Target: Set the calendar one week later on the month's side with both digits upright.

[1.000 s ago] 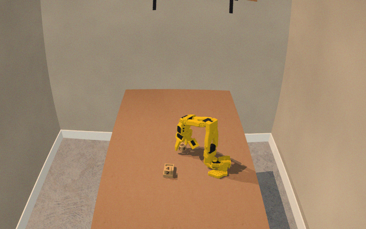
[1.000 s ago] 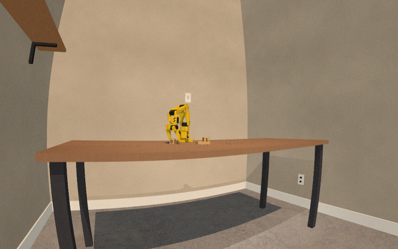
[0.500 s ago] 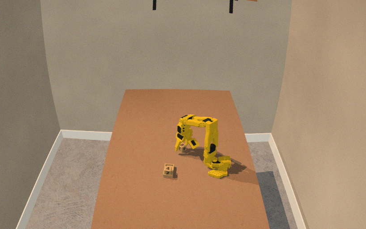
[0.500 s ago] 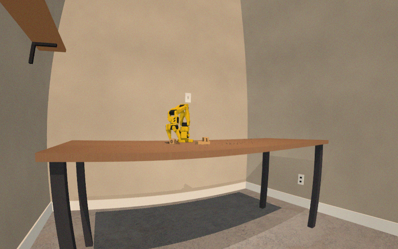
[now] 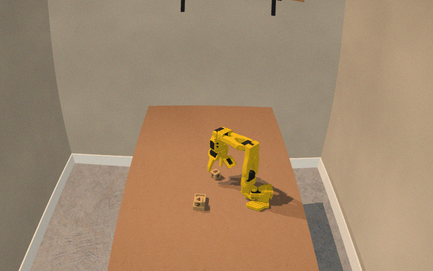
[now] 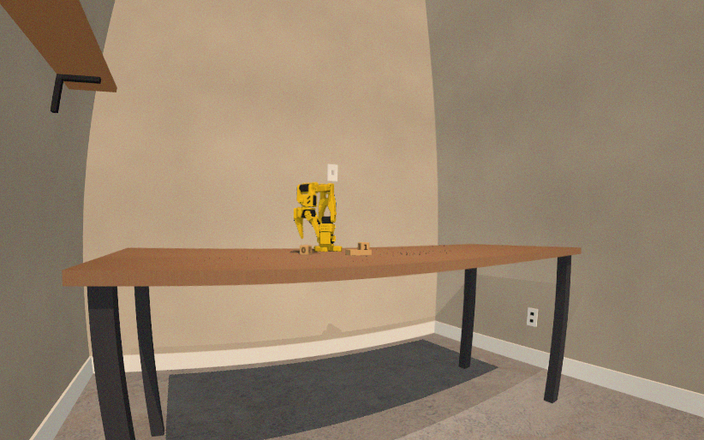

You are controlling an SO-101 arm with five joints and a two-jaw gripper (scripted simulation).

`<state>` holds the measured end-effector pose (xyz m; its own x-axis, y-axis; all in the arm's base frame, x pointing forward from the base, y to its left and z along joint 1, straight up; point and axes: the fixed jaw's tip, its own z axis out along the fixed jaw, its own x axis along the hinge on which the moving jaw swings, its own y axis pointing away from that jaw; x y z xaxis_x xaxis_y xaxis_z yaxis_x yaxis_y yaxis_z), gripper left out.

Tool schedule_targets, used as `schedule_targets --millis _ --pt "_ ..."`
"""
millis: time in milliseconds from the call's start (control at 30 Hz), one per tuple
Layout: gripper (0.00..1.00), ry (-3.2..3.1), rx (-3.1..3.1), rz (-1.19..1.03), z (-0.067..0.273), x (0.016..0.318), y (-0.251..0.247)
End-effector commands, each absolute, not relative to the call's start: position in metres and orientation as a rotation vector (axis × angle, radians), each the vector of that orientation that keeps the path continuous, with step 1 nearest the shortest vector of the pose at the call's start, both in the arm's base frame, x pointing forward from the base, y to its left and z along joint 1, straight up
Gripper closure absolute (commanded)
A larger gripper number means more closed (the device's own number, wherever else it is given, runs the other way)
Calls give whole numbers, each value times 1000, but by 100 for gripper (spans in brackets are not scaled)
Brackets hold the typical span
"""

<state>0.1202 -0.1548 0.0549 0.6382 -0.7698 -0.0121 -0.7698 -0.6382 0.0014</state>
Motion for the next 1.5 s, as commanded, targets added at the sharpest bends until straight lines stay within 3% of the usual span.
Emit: schedule_targets --millis 0,967,1467 --pt "64 1344 -2862 -69 76 123 -160" --pt "64 1345 -2865 -83 81 123 -160" --pt "65 1381 -2942 -536 134 125 -163"
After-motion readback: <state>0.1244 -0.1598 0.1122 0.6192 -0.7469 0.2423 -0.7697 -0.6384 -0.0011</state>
